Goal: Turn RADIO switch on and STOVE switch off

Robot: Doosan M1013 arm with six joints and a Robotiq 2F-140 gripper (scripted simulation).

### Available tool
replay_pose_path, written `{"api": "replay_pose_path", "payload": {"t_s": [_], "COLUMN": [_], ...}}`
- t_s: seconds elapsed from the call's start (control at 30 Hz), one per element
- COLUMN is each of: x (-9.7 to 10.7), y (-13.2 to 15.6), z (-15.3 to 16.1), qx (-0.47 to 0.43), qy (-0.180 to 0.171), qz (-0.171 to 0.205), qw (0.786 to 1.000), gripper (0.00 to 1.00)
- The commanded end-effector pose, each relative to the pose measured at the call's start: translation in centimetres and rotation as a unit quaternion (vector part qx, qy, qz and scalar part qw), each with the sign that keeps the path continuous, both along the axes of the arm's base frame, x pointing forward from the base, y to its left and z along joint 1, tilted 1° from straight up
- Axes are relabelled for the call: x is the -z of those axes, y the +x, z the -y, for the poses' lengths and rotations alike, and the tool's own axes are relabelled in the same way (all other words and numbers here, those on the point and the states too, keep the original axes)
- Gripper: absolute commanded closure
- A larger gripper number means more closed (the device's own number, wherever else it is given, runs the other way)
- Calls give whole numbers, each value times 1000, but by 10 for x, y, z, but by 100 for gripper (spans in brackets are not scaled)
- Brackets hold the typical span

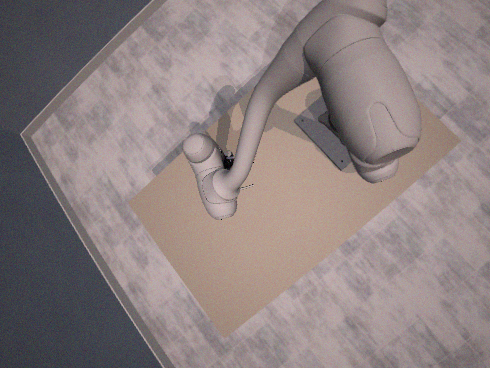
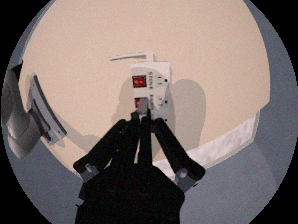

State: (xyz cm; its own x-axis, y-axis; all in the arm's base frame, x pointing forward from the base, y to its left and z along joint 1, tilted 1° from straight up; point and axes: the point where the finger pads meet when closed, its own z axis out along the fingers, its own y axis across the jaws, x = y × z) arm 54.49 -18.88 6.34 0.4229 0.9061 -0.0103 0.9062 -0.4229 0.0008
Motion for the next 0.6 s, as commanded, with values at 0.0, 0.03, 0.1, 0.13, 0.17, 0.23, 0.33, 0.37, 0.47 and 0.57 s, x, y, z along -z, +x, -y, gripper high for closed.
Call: {"api": "replay_pose_path", "payload": {"t_s": [0.0, 0.03, 0.1, 0.13, 0.17, 0.23, 0.33, 0.37, 0.47, 0.57], "x": [1, 1, 1, 2, 2, 3, 5, 5, 6, 7], "y": [0, 0, 0, 0, 0, 0, 0, 0, 0, 0], "z": [0, 0, 0, 0, 0, 0, 0, 0, 0, 0], "qx": [0, 0, 0, 0, 0, 0, 0, 0, 0, 0], "qy": [0, 0, 0, 0, 0, 0, 0, 0, 0, 0], "qz": [0, 0, 0, 0, 0, 0, 0, 0, 0, 0], "qw": [1000, 1000, 1000, 1000, 1000, 1000, 1000, 1000, 1000, 1000], "gripper": [100, 100, 100, 100, 100, 100, 100, 100, 100, 100]}}
